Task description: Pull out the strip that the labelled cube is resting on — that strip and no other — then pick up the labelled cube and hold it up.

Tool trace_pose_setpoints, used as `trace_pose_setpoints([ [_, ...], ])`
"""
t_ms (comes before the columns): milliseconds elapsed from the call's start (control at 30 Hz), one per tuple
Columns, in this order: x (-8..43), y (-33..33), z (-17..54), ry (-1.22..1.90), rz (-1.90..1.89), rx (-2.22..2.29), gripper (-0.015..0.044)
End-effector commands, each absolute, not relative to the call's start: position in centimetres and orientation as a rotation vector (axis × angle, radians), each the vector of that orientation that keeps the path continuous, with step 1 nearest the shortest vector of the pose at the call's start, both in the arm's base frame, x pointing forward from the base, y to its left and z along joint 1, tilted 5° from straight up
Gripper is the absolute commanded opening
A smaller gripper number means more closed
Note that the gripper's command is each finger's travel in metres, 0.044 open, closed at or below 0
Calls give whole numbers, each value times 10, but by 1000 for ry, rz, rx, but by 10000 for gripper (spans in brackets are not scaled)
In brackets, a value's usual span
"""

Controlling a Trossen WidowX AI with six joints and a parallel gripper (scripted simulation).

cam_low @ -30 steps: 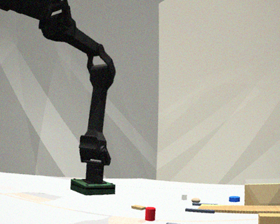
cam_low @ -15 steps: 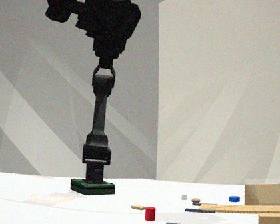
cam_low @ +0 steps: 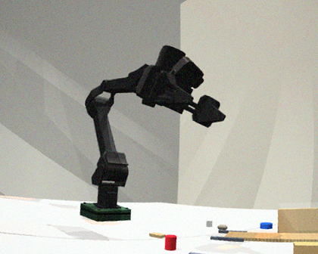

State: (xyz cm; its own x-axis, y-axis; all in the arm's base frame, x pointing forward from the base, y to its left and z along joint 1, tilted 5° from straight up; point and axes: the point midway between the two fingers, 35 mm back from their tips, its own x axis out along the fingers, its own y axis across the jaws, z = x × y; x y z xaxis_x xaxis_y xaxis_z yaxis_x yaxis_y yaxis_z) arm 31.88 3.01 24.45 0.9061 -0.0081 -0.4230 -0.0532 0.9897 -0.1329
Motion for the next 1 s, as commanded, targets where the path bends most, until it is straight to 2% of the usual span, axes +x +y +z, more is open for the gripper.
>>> trace_pose_setpoints([
  [0, 291, 71, 218, 507, 188, -105, 400],
  [533, 290, 73, 217, 511, 196, -103, 400],
  [967, 323, 117, 161, 1044, 295, -276, 59],
])
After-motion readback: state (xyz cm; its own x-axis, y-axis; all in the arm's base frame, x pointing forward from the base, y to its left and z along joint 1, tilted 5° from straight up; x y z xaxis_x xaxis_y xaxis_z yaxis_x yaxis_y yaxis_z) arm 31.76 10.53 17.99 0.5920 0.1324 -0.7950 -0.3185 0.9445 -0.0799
